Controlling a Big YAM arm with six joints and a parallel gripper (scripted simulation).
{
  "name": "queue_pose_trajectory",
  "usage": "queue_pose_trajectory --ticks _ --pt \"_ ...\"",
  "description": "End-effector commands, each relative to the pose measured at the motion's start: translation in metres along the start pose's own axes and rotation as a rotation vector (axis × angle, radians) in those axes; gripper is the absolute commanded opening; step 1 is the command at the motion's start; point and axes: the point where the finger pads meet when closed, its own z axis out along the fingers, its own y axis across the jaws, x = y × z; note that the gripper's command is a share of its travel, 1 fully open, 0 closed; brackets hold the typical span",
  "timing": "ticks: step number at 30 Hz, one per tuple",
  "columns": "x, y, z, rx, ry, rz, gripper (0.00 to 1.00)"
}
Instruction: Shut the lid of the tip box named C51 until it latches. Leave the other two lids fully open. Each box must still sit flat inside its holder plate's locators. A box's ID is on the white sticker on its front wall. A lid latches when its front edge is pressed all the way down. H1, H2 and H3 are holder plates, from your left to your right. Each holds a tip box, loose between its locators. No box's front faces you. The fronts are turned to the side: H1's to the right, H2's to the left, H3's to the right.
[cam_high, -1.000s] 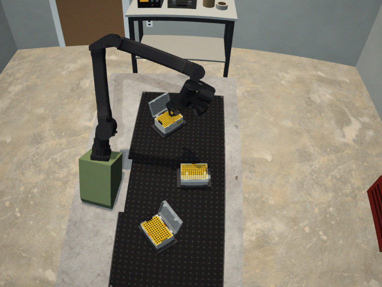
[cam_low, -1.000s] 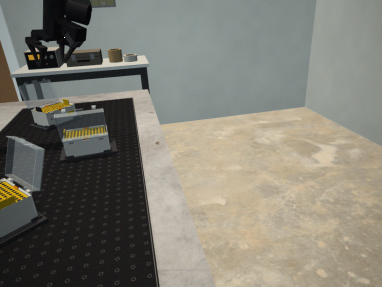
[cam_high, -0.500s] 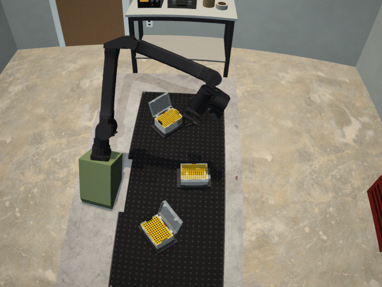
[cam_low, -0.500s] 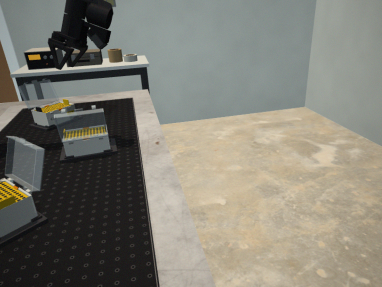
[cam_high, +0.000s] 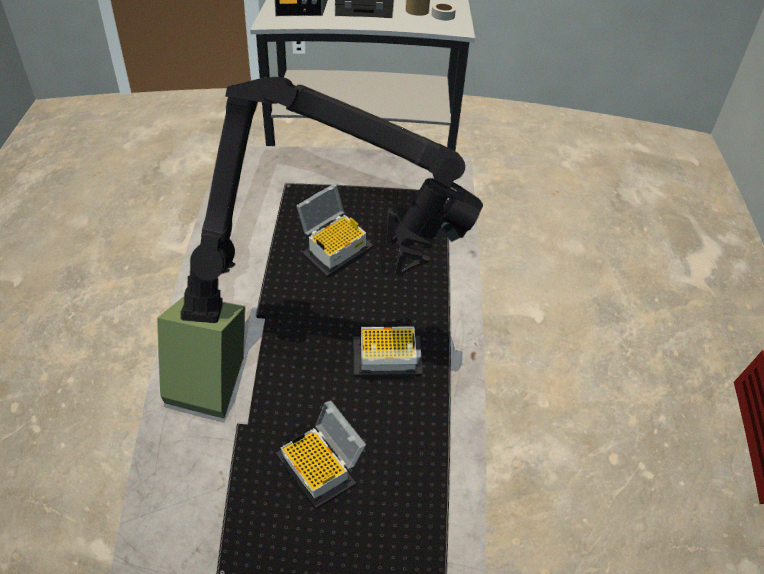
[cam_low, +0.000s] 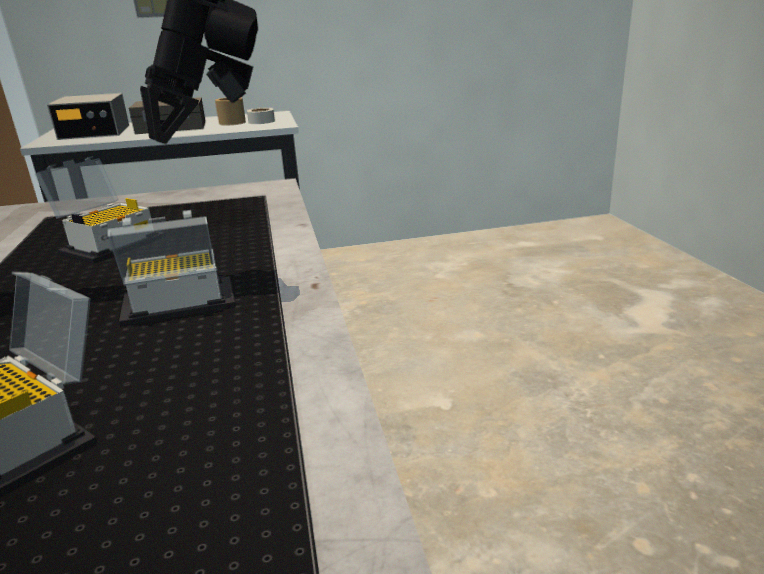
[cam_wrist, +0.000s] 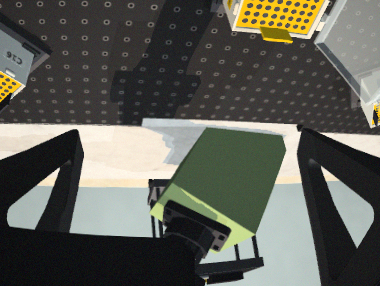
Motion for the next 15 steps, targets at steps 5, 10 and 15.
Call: queue_pose_trajectory --ticks 5,10,15 --pt "-0.024 -0.032 -0.021 0.07 -0.053 -0.22 1.0" --pt "-0.02 -0.036 -0.026 0.151 -0.058 -0.372 1.0" --pt "-0.02 -0.023 -0.012 0.215 -0.025 -0.548 1.0"
